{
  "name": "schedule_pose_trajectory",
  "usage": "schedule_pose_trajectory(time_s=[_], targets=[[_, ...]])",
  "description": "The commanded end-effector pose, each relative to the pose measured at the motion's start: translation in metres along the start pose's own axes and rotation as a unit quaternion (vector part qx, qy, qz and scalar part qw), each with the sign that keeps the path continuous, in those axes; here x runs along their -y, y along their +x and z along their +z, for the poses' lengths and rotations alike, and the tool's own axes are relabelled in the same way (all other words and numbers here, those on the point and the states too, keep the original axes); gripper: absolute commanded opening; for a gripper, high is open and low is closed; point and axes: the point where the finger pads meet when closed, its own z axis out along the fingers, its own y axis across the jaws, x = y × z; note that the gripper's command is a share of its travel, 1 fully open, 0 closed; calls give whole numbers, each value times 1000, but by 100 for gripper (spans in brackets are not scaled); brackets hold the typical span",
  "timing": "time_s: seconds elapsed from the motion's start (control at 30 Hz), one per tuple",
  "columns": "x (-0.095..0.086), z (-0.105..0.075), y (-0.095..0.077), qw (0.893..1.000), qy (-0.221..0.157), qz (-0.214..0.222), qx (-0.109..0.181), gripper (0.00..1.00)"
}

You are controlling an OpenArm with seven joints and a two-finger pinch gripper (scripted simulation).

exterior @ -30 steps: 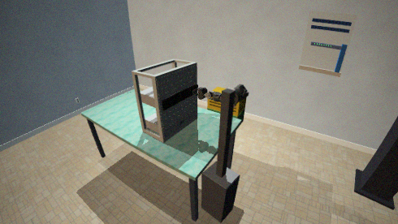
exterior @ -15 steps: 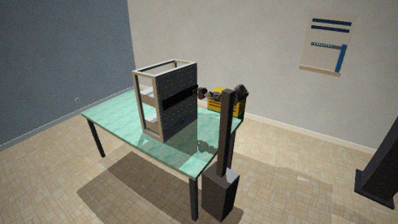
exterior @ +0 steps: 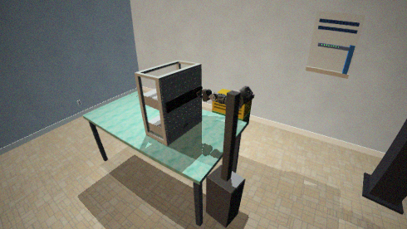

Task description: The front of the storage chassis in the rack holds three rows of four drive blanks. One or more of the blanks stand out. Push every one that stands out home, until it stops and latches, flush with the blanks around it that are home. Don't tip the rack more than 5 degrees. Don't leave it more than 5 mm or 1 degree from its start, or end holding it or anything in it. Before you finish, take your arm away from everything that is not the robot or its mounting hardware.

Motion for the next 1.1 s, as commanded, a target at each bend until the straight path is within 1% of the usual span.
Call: schedule_pose_trajectory(time_s=[0.0,0.63,0.8,1.07], targets=[[-15,3,4,1000,-20,1,-5,0],[-15,4,3,1000,-19,1,-4,0],[-18,6,4,1000,-19,1,-5,0],[-18,6,4,1000,-20,1,-5,0]])
